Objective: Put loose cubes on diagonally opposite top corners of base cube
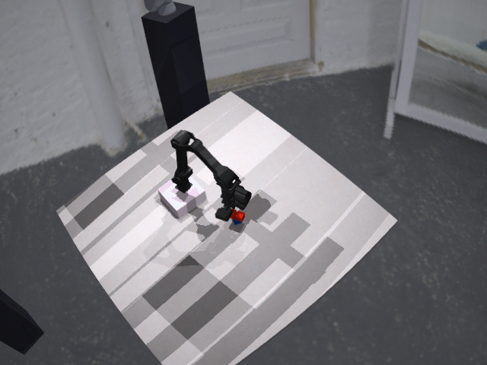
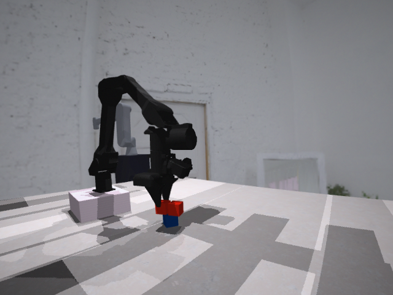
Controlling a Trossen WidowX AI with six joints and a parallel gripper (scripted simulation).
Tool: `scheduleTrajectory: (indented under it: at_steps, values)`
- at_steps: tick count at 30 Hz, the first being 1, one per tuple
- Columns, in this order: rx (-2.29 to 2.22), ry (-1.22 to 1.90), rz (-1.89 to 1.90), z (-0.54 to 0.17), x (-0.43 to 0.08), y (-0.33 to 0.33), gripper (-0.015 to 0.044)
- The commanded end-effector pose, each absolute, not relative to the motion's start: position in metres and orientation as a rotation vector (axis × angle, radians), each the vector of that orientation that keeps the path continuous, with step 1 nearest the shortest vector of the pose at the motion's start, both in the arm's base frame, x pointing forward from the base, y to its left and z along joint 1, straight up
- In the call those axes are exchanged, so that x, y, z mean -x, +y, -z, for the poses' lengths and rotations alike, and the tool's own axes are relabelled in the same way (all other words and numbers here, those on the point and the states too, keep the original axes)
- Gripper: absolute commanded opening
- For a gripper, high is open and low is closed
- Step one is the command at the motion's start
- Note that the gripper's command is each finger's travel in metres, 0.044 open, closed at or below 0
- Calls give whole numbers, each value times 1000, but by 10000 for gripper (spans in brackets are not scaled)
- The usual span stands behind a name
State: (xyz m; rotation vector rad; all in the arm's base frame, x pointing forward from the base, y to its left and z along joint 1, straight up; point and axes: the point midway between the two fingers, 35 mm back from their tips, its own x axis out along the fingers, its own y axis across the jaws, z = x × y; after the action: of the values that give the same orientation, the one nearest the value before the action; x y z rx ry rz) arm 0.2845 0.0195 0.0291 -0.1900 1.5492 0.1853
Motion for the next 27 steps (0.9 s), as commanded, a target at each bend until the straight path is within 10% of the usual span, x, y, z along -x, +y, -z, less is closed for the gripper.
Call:
scheduleTrajectory:
  at_steps: [1, 27]
  values:
    - [190, 1537, -185, -37, -287, 20, 205]
    - [190, 1537, -185, -64, -287, 20, 205]
